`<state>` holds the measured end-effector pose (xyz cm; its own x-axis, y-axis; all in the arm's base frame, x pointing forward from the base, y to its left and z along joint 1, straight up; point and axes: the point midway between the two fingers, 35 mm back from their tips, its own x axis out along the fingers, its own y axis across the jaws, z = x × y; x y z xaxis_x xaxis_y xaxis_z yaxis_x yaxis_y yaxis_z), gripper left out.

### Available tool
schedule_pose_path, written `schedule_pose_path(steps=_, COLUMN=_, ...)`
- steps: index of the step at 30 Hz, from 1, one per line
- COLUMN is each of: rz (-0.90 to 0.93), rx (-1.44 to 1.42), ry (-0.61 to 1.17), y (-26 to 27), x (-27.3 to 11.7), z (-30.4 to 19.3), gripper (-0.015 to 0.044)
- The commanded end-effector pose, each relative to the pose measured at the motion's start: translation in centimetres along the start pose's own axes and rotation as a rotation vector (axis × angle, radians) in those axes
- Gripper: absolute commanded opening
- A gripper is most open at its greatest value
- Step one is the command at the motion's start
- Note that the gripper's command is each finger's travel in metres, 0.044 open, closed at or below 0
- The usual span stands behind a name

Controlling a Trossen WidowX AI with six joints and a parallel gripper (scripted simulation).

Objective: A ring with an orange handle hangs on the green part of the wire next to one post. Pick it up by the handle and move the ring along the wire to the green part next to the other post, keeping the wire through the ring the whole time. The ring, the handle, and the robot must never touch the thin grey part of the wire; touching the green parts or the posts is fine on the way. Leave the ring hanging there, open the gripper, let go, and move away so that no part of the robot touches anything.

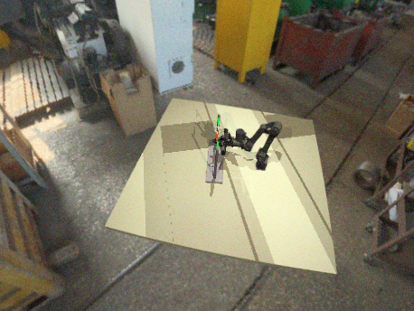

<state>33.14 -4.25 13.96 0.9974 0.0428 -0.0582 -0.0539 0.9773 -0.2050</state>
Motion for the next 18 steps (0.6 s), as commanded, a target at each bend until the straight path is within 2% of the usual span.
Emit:
schedule_pose_path(steps=1, rz=-0.002, rx=-0.005, ry=0.002, y=0.4, x=0.0, z=-0.1, gripper=-0.0150)
schedule_pose_path(steps=18, rz=0.098, rx=0.175, ry=-0.001, y=4.4, x=-0.1, z=0.1, gripper=-0.0150)
